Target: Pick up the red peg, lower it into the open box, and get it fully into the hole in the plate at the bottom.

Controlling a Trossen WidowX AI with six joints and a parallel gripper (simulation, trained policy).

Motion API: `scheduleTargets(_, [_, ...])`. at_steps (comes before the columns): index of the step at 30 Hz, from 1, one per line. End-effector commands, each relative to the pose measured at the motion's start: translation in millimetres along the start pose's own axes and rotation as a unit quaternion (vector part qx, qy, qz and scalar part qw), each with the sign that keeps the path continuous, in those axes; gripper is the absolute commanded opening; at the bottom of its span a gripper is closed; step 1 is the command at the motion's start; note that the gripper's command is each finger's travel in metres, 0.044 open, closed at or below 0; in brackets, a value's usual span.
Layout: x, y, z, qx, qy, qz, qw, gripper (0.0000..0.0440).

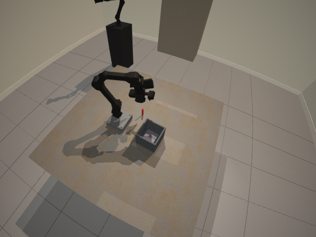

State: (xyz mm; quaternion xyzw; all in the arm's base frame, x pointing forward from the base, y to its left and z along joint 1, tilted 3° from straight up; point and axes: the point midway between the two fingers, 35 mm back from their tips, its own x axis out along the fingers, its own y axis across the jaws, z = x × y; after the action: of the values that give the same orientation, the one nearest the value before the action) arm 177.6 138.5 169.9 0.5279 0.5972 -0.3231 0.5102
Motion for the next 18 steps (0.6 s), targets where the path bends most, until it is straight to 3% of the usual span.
scheduleTargets(1, [13,-8,3,0.008,-0.013,-0.032,0.999,0.0440])
scheduleTargets(18, [63,-33,16,-0.002,-0.065,-0.120,0.991,0.0440])
